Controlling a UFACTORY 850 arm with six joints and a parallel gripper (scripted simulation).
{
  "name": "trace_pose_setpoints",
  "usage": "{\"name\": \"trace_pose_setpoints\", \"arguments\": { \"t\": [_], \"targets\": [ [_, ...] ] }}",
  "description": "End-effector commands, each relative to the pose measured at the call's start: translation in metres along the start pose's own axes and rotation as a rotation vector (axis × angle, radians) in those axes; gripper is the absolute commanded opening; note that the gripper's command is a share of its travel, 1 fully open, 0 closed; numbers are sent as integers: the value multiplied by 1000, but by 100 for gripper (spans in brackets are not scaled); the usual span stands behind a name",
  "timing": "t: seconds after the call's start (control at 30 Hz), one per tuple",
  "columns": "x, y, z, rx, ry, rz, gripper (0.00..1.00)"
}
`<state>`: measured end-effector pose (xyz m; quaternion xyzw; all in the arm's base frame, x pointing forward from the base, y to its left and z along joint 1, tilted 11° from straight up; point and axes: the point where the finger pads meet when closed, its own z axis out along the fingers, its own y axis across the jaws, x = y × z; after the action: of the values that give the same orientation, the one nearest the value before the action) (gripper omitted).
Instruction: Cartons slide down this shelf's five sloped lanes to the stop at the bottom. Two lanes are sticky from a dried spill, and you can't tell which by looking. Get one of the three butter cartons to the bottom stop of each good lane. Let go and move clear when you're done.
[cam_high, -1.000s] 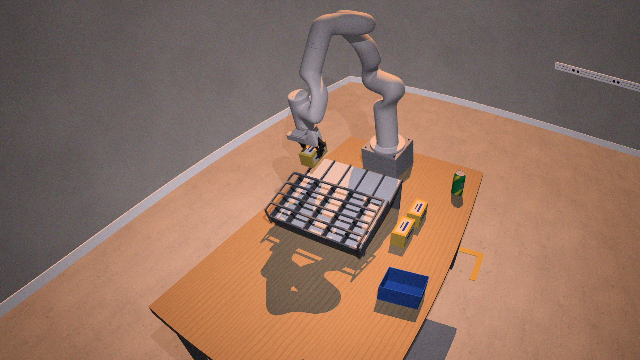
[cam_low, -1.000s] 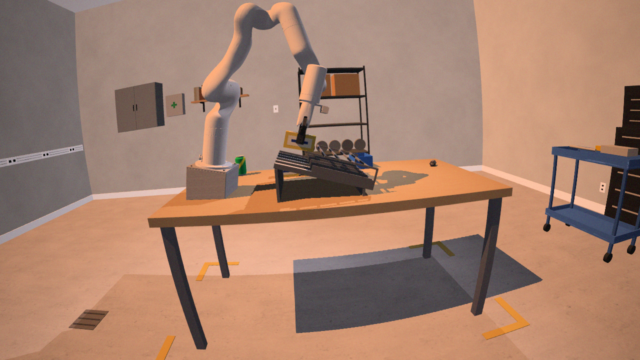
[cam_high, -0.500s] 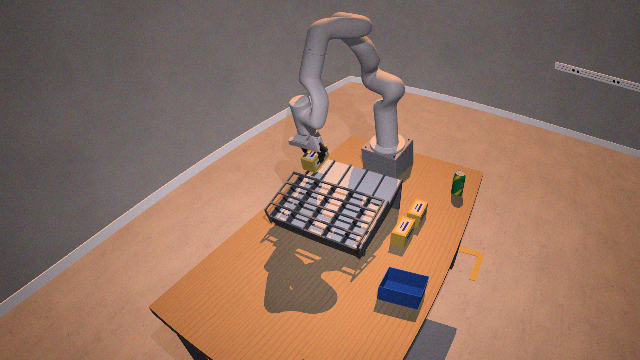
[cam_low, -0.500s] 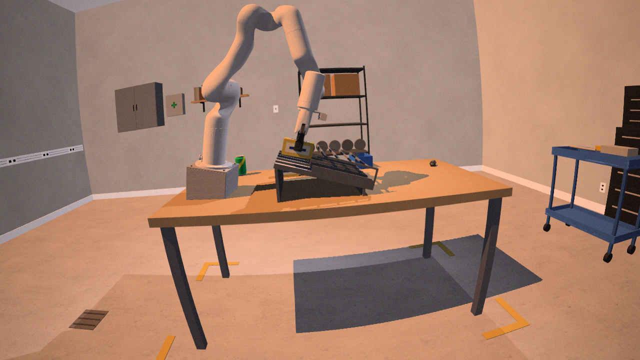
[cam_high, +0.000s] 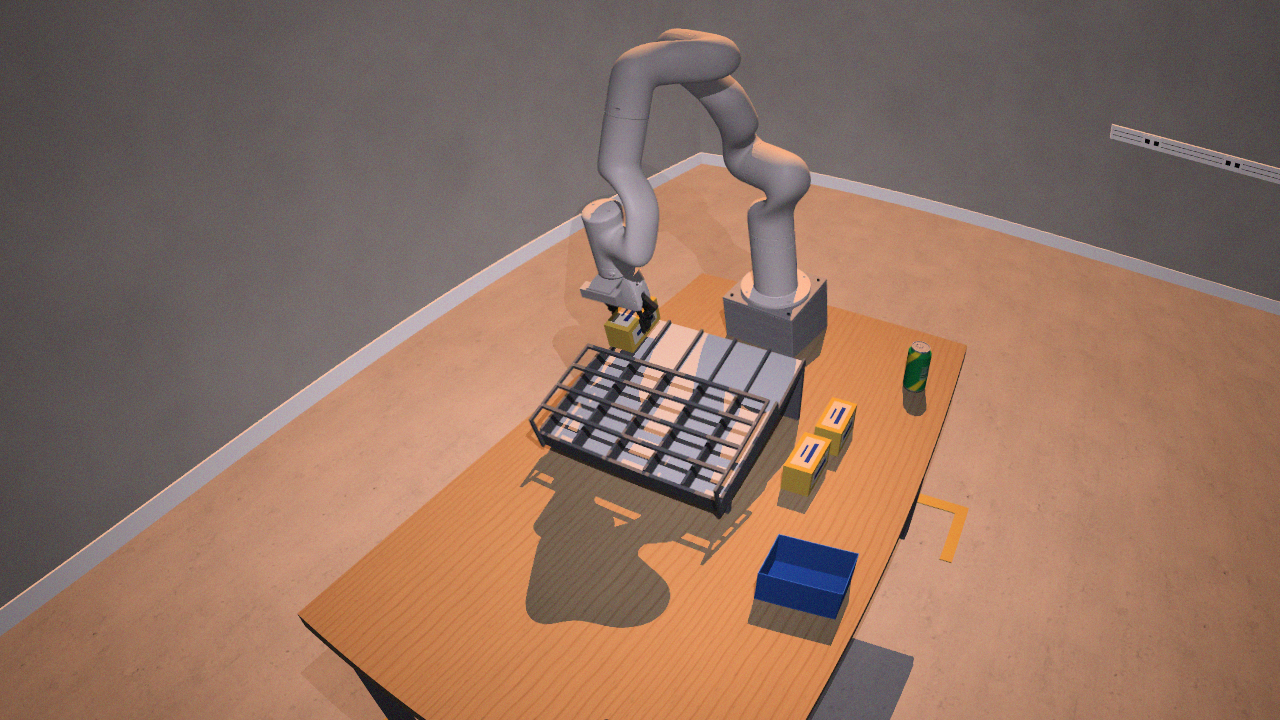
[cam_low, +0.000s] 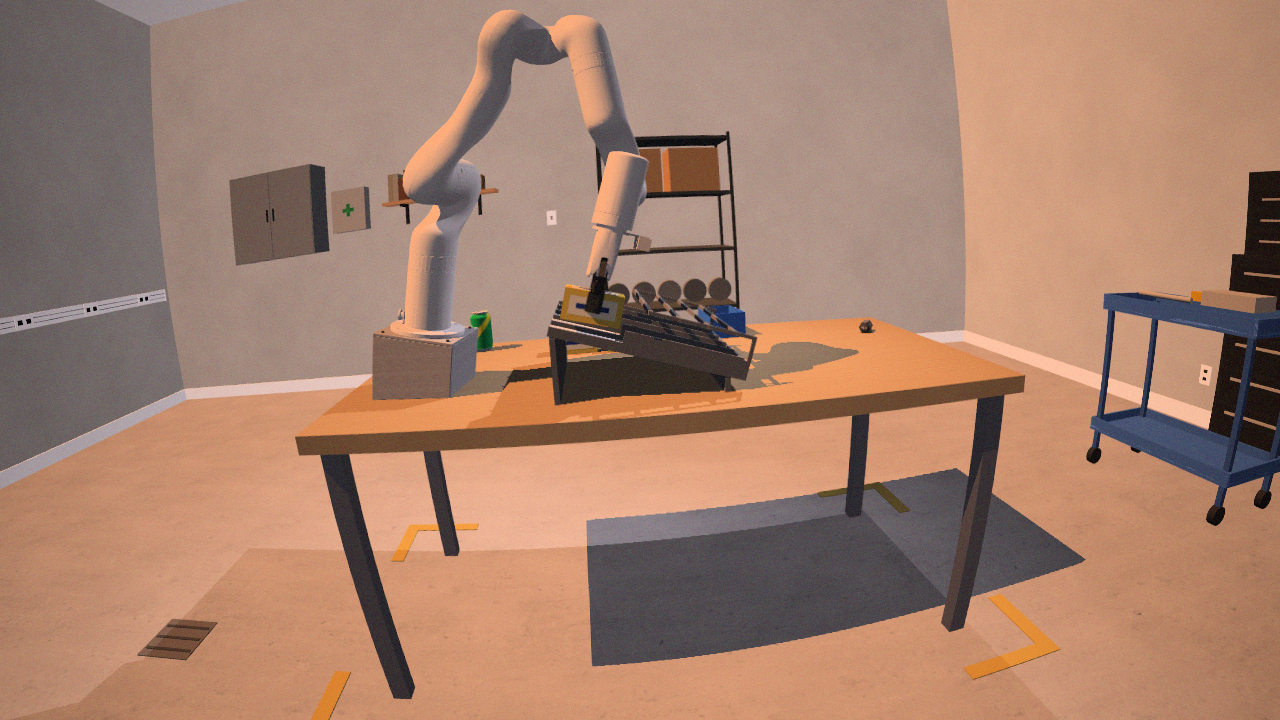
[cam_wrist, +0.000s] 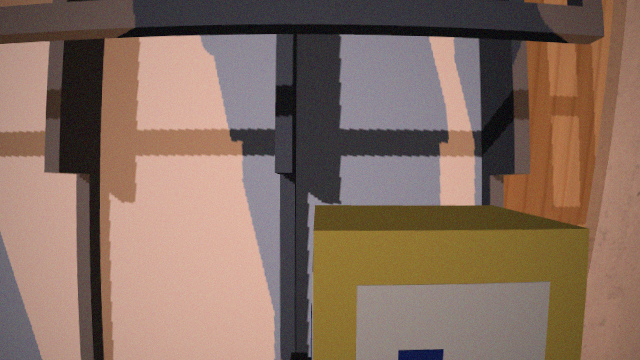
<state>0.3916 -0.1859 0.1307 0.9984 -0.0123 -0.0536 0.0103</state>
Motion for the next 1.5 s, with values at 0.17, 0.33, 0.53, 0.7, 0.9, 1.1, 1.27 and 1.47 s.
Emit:
{"name": "trace_pose_setpoints", "arguments": {
  "t": [0.17, 0.33, 0.53, 0.7, 0.9, 1.1, 1.27, 1.47],
  "targets": [
    [1, 0, 0, -1, 1, 0, 0],
    [1, 0, 0, -1, 0, 0, 0],
    [1, 0, 0, -1, 0, 0, 0],
    [1, 0, 0, -1, 0, 0, 0],
    [1, 1, 2, -1, 0, 0, 0],
    [1, 1, 2, -1, 0, 0, 0],
    [1, 1, 2, -1, 0, 0, 0],
    [1, 1, 4, -1, 0, 0, 0]
  ]
}}
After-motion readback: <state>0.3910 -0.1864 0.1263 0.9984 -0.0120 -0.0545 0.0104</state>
